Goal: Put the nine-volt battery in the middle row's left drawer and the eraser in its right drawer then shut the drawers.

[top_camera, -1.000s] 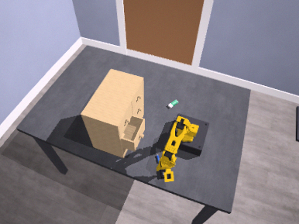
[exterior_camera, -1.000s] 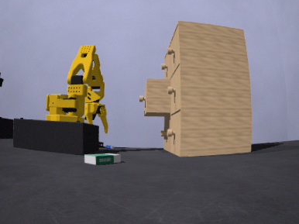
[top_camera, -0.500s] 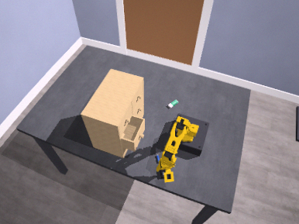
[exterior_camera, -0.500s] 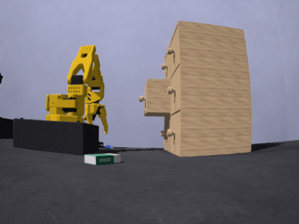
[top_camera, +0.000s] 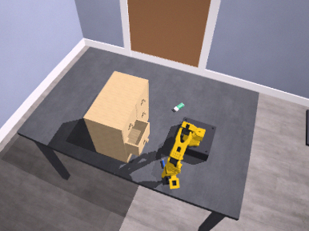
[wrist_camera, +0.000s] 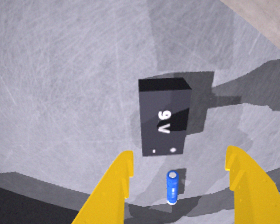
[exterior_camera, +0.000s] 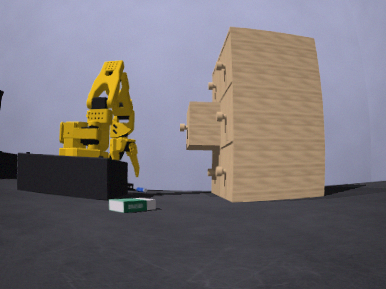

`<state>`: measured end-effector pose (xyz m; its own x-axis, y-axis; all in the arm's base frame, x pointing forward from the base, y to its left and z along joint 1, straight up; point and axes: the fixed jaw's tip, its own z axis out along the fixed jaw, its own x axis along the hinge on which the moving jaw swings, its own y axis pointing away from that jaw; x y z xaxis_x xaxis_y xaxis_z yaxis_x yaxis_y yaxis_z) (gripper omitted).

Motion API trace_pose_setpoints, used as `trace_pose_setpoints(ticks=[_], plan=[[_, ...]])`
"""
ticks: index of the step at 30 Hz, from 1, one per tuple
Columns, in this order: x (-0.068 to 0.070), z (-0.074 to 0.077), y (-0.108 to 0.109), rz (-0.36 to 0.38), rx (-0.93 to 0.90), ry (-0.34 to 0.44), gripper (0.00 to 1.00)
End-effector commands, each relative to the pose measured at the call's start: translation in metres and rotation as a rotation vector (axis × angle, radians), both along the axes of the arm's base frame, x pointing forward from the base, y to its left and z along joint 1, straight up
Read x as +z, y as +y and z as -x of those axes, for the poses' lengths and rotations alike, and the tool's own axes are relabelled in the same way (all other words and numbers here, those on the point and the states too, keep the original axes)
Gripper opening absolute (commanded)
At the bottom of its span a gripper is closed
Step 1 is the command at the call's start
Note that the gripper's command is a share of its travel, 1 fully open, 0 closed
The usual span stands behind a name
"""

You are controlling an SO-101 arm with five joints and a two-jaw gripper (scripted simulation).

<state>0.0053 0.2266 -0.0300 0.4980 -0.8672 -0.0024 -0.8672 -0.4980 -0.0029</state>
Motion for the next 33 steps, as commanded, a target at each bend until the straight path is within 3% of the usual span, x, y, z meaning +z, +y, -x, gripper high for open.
trace_pose_setpoints(ticks=[1, 3, 16, 20, 33], plan=[[-0.01, 0.001, 0.0, 0.007, 0.008, 0.002, 0.3], [-0.016, 0.001, 0.0, 0.007, 0.008, 0.002, 0.3], [-0.016, 0.001, 0.0, 0.007, 0.008, 0.002, 0.3], [-0.03, 0.0, 0.001, 0.007, 0.008, 0.002, 0.3], [-0.03, 0.0, 0.001, 0.007, 0.008, 0.002, 0.3]])
